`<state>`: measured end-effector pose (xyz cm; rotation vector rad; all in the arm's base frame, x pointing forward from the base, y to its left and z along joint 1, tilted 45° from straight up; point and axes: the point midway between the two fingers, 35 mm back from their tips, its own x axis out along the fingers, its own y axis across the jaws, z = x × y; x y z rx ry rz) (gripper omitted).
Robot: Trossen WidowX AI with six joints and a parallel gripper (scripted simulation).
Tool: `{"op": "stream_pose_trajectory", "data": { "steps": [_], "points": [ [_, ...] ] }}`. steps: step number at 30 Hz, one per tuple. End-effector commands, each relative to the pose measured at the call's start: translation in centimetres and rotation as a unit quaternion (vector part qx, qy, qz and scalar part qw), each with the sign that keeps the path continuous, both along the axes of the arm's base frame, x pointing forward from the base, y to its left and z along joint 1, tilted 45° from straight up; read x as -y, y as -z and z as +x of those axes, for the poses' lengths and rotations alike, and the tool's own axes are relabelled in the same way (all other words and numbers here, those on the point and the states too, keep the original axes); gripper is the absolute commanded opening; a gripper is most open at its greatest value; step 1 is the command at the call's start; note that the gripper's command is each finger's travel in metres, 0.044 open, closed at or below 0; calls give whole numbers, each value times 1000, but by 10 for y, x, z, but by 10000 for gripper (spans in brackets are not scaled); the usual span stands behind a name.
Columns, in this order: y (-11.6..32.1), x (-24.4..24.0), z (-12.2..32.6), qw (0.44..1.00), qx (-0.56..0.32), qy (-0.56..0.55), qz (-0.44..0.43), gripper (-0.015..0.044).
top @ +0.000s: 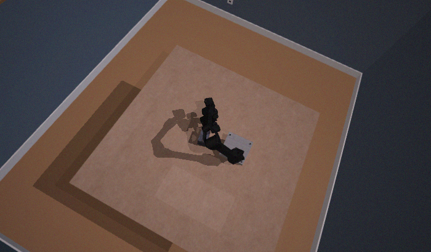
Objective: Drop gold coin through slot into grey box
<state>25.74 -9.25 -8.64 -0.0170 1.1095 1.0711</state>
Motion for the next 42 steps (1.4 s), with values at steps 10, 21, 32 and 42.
{"op": "stream_pose_trajectory", "data": {
  "steps": [10,21,32,42],
  "points": [
    [17,-19,-4,1000,-7,1,8,161],
    [23,-26,-5,1000,-7,1,9,108],
    [23,-26,-5,1000,-7,1,9,0],
    [15,-16,-3,1000,-7,2,8,0]
  ]
}}
